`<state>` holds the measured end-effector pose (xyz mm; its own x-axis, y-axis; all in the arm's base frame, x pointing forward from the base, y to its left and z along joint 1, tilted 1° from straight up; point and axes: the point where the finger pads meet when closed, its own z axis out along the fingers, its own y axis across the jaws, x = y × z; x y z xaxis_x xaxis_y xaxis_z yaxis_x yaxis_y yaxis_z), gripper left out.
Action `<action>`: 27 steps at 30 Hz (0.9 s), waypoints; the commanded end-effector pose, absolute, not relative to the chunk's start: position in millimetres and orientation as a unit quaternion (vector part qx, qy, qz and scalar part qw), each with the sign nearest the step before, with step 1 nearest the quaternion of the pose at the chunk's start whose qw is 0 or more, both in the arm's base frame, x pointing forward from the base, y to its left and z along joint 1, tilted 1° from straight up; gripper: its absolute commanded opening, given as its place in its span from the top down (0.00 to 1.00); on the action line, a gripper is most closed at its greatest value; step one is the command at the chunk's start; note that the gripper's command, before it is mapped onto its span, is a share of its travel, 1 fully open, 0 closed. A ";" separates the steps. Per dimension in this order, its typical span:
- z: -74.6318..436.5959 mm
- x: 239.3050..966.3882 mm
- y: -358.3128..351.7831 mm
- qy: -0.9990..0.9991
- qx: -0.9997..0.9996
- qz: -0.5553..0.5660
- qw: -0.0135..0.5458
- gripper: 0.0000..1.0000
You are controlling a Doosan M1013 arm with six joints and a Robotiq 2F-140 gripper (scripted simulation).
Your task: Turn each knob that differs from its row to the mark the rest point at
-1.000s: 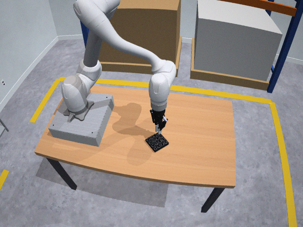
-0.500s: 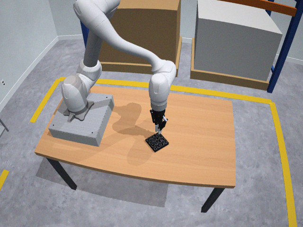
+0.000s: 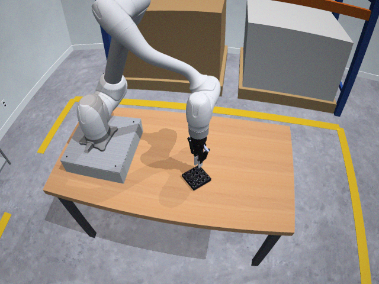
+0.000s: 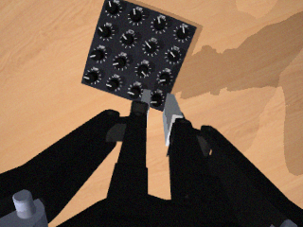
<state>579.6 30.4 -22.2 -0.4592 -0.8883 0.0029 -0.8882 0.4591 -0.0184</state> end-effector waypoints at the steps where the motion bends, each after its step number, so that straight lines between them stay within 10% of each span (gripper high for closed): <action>1: -22.7 579.6 30.4 0.854 -0.520 -0.009 0.004 0.88; 27: -35.5 579.8 30.3 0.854 -0.520 -0.009 0.004 0.88</action>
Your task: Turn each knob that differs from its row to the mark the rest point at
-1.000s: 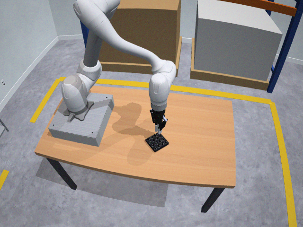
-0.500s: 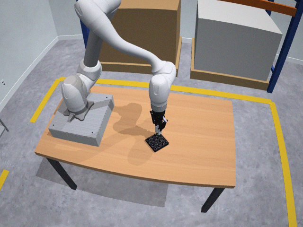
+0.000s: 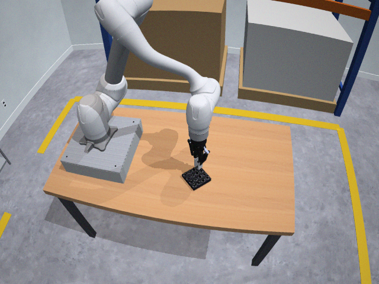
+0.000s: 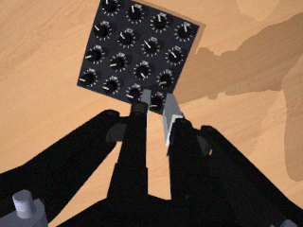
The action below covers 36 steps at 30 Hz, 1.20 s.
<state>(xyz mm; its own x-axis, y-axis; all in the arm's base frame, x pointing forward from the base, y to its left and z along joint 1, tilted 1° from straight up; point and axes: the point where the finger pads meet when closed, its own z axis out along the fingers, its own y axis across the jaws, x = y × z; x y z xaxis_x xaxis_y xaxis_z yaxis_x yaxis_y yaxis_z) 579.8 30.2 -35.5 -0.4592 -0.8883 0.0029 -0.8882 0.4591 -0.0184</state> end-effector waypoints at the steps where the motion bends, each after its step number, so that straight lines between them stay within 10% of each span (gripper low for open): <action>1: -35.5 579.8 30.3 0.854 -0.520 -0.009 0.004 0.88; 36: -35.5 579.8 30.3 0.854 -0.520 -0.009 0.004 0.95</action>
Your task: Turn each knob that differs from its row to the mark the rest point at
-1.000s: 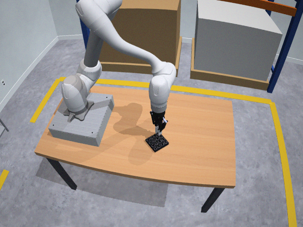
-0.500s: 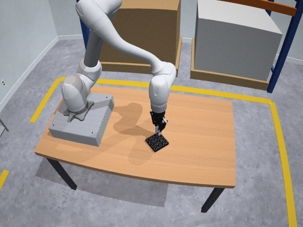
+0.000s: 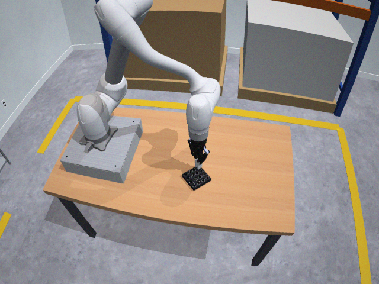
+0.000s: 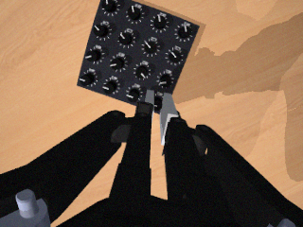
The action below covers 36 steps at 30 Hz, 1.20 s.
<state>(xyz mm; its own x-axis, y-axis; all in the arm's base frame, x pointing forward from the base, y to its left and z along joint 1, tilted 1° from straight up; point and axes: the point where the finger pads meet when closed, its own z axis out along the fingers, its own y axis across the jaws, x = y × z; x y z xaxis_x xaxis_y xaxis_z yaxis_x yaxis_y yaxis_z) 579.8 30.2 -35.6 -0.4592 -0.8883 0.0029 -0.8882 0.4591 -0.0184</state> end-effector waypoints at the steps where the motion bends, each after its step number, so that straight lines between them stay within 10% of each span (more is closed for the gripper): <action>1: -35.5 579.8 30.3 0.854 -0.520 -0.009 0.004 0.95; 36: -35.5 579.8 30.3 0.866 -0.499 -0.008 0.004 0.95</action>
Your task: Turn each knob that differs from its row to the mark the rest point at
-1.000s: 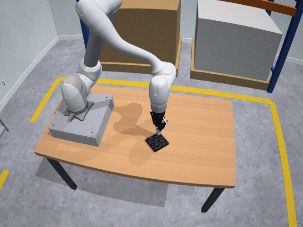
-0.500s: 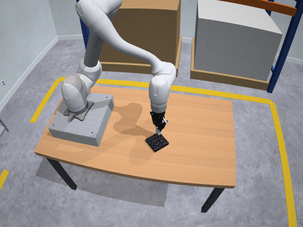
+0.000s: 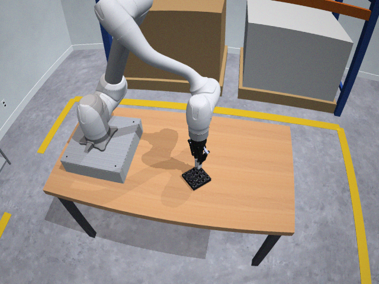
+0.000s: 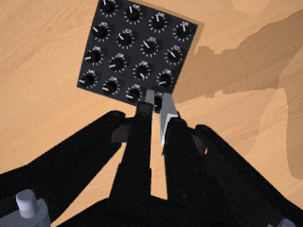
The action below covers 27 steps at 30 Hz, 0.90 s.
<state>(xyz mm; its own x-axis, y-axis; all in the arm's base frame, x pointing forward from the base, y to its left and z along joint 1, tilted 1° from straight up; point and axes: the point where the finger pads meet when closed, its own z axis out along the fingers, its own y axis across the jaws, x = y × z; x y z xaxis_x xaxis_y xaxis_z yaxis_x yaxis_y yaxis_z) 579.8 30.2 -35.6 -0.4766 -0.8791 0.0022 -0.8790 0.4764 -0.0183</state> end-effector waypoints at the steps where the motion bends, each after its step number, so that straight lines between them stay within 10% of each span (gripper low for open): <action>1: -35.5 579.8 30.3 0.871 -0.491 -0.008 0.004 0.95; 27: -35.5 579.8 30.3 0.932 -0.363 -0.008 0.005 0.95</action>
<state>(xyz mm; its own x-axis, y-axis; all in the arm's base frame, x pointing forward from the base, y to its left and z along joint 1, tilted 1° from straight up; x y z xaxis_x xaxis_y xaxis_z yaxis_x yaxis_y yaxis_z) 579.8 30.2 -35.6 -0.7363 -0.6766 -0.0036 -0.6765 0.7362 -0.0182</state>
